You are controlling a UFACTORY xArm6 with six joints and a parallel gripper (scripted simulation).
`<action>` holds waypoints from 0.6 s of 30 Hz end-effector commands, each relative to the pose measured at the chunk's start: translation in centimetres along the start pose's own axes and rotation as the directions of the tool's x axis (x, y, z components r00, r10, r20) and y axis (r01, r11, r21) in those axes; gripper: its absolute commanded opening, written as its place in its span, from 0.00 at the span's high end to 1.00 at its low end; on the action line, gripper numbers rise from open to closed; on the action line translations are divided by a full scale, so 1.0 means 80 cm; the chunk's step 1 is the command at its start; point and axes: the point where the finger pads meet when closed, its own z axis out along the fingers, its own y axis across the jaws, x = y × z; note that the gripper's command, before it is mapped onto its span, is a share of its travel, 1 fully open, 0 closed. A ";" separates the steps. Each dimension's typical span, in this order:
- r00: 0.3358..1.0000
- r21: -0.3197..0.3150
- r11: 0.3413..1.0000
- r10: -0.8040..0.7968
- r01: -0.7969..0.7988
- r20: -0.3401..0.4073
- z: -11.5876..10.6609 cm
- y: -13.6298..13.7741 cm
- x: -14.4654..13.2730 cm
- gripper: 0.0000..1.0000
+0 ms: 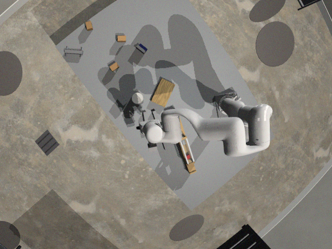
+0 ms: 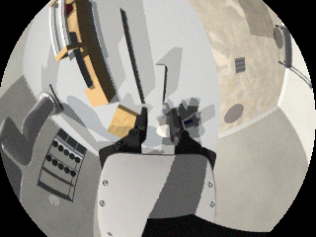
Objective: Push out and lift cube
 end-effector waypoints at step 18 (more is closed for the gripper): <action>1.000 -0.004 1.000 0.000 0.000 0.000 0.049 0.002 0.000 0.62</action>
